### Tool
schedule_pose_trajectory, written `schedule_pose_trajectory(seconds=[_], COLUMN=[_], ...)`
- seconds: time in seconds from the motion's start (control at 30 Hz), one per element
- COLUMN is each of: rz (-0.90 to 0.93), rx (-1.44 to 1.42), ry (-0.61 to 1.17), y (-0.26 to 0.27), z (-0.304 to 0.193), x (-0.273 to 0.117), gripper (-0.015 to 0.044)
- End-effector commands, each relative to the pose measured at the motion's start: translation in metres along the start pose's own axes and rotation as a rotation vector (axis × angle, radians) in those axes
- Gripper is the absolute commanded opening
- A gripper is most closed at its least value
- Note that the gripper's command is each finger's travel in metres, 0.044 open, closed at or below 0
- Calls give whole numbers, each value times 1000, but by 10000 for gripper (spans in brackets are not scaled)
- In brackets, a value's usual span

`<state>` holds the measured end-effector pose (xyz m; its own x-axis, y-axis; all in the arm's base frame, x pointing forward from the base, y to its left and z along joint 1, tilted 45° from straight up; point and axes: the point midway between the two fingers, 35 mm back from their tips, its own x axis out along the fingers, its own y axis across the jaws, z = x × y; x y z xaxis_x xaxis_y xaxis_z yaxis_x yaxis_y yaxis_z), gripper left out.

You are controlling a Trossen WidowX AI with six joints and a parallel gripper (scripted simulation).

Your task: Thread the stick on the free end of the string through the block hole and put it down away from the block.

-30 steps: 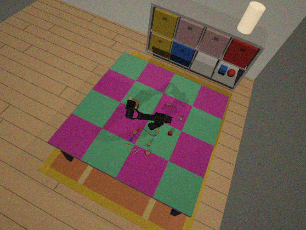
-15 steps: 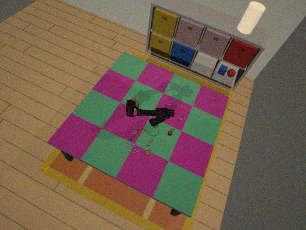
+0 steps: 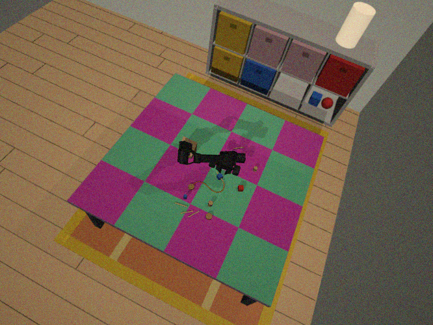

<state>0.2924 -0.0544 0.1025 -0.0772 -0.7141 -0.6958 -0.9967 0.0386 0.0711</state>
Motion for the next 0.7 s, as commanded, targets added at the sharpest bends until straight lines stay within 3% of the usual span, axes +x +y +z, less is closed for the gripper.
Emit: schedule_pose_trajectory(seconds=[0.0,0.13,0.67], rz=[2,7,24], rx=[659,1032,1984], ry=[-15,-16,-8], y=[10,15,29], z=[12,17,28], x=[-2,-2,-1], gripper=[125,125,125])
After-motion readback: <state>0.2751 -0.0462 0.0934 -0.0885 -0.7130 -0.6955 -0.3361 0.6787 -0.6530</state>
